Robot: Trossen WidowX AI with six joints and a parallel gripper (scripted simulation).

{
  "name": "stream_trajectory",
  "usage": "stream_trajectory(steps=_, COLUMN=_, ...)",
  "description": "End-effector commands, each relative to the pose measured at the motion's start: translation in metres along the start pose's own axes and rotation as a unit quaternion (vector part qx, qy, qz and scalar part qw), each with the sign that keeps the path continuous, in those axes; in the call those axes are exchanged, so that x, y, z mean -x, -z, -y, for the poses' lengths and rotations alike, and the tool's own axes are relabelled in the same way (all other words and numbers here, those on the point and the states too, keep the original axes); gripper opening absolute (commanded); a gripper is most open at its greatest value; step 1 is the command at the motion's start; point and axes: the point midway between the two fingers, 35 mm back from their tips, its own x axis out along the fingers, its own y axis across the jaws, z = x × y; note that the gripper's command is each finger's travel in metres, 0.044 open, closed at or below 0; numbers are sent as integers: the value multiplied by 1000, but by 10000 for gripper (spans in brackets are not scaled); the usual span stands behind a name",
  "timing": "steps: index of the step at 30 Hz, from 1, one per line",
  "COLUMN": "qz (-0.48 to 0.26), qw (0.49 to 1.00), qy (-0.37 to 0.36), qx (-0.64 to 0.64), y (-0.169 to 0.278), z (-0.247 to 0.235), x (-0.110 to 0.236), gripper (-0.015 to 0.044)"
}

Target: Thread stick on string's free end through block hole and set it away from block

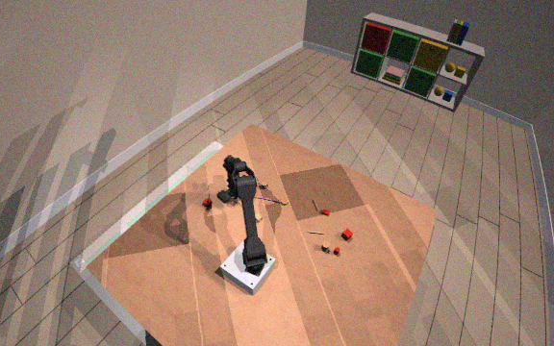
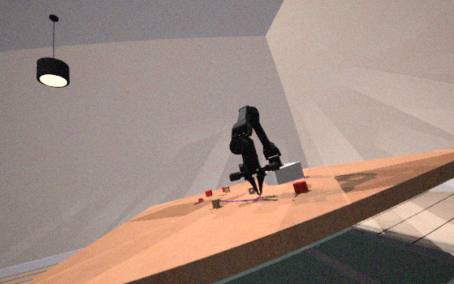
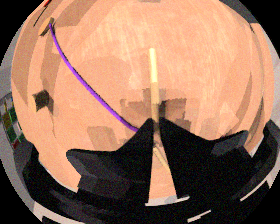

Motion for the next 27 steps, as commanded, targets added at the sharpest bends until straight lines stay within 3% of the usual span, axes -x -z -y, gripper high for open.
stream_trajectory(steps=1, qz=-1, qw=1000, qy=-1, qx=-2, y=-4, z=0, x=2, gripper=0)
stream_trajectory(steps=27, qz=-1, qw=1000, qy=-1, qx=-2, y=-37, z=-3, x=2, gripper=0)
